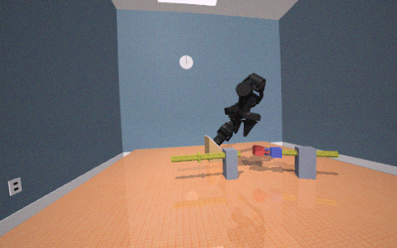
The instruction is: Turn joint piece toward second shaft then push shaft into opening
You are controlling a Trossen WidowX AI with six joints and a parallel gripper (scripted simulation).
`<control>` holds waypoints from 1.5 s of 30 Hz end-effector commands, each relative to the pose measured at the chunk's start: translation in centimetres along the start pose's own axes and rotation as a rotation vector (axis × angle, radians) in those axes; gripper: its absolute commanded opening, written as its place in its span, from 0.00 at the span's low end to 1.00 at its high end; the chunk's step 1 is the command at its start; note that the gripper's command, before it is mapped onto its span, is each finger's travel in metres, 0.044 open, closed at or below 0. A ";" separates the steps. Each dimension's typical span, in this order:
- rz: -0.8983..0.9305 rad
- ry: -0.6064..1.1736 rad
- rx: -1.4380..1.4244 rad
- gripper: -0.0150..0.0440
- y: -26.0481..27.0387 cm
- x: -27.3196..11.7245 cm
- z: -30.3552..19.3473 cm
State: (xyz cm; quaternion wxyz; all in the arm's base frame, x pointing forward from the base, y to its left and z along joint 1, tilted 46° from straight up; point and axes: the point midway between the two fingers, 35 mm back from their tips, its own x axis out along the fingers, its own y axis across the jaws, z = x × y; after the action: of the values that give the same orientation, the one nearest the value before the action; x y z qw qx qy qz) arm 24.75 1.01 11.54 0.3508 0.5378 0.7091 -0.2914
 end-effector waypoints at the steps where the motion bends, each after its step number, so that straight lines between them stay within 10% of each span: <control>1: -0.001 -0.011 0.127 1.00 0.0 0.1 0.0; 45: 0.002 -0.013 0.222 1.00 1.7 7.0 -6.8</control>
State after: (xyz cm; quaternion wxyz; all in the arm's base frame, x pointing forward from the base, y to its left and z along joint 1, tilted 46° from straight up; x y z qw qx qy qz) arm 23.85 9.42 8.39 0.2961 0.5698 0.6702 -0.3722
